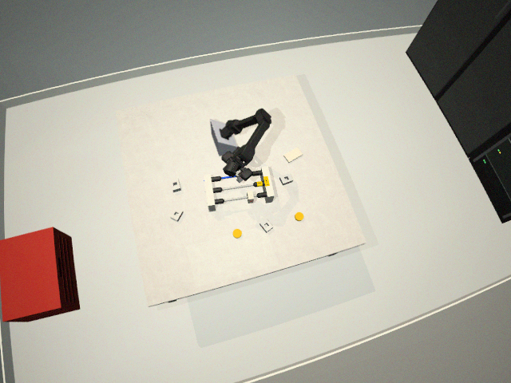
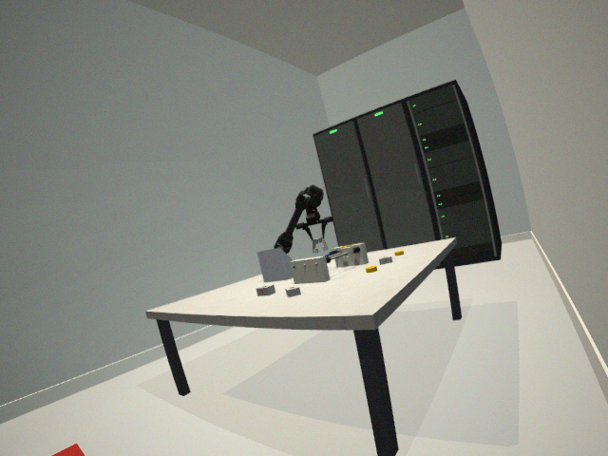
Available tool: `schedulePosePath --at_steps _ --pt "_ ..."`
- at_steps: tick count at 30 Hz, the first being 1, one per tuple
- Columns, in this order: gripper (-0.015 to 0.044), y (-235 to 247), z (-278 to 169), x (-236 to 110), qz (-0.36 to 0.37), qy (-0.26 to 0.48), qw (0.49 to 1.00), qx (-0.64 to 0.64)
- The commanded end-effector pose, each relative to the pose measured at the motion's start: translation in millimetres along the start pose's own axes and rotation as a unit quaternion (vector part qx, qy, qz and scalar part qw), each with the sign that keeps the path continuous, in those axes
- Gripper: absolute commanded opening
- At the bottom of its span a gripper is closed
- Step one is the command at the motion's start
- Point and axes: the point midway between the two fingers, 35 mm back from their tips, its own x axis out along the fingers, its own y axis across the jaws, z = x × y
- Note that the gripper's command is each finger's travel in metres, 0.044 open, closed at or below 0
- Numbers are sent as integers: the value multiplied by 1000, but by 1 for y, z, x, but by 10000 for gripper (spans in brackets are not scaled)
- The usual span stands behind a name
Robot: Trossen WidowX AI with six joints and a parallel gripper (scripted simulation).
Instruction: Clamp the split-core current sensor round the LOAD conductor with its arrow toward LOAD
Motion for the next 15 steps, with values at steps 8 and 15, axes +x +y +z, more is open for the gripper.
schedulePosePath --at_steps 8,15 --pt "0 12 41 5 1 -4 980 198" --pt "0 17 63 11 2 -5 953 302"
